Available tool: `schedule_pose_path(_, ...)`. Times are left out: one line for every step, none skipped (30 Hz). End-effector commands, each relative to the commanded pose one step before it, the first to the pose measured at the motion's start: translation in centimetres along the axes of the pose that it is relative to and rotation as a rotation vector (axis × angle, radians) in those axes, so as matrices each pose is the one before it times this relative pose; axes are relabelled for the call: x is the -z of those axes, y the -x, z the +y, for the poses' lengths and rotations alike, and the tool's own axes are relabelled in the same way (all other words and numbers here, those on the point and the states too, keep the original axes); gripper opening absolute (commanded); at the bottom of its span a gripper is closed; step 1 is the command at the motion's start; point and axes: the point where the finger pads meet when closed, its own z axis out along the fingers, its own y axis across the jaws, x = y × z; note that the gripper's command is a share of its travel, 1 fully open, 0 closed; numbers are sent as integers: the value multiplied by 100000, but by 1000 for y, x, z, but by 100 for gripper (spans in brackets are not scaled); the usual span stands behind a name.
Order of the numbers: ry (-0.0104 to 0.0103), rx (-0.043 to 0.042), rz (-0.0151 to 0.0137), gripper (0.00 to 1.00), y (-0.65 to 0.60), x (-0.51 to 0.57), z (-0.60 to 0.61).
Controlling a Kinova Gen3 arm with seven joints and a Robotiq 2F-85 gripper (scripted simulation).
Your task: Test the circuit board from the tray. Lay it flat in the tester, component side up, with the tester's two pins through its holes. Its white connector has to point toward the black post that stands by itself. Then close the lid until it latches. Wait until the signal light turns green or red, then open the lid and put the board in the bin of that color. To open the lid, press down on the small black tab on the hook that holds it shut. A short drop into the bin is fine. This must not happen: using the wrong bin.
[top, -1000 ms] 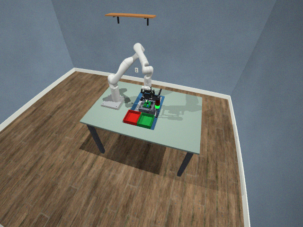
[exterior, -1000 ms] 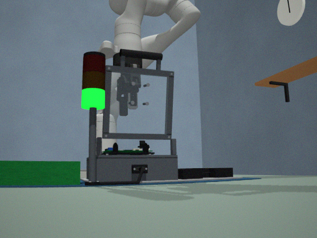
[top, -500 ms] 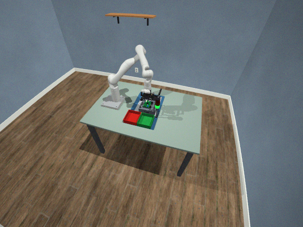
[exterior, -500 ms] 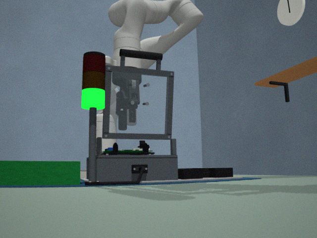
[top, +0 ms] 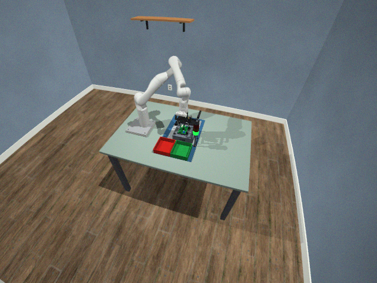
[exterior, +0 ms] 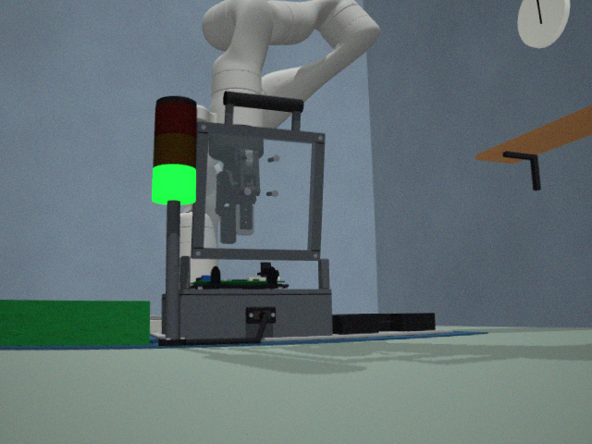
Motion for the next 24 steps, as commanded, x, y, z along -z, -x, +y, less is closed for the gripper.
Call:
schedule_pose_path(-135, -6, -31, 100, -6, 50, -33)
schedule_pose_path(0, 0, 0, 100, 0, 0, 0)
schedule_pose_path(0, 0, 0, 100, 0, 0, 0)
schedule_pose_path(0, 0, 0, 100, 0, 0, 0)
schedule_pose_path(0, 0, 0, 100, 0, 0, 0)
schedule_pose_path(0, 0, 0, 100, 0, -3, 0)
schedule_pose_path(0, 0, 0, 100, 0, -20, 0)
schedule_pose_path(0, 1, 0, 100, 0, -49, -1)
schedule_pose_path(0, 1, 0, 100, 0, -88, -1)
schedule_pose_path(0, 0, 0, 100, 0, -134, -1)
schedule_pose_path(1, -2, 1, 100, -1, -182, 0)
schedule_pose_path(-1, 2, -1, 100, 0, -229, -2)
schedule_pose_path(1, -2, 1, 100, -1, -275, -1)
schedule_pose_path(-1, 2, -1, 100, 0, -315, -3)
schedule_pose_path(0, 0, 0, 100, 0, -350, -2)
schedule_pose_path(0, -1, 1, 100, -1, -377, -2)
schedule_pose_path(0, 0, 0, 100, 0, -396, -2)
schedule_pose_path(0, 0, 0, 100, 0, 0, 0)
schedule_pose_path(0, 0, 0, 100, 0, 0, 0)
schedule_pose_path(0, 1, 0, 100, 0, -405, -3)
schedule_pose_path(0, 0, 0, 100, 0, -407, -3)
schedule_pose_path(0, 0, 0, 100, 0, -400, -2)
schedule_pose_path(0, -1, 0, 100, -1, -384, -2)
schedule_pose_path(0, 0, 0, 100, 0, -360, -2)
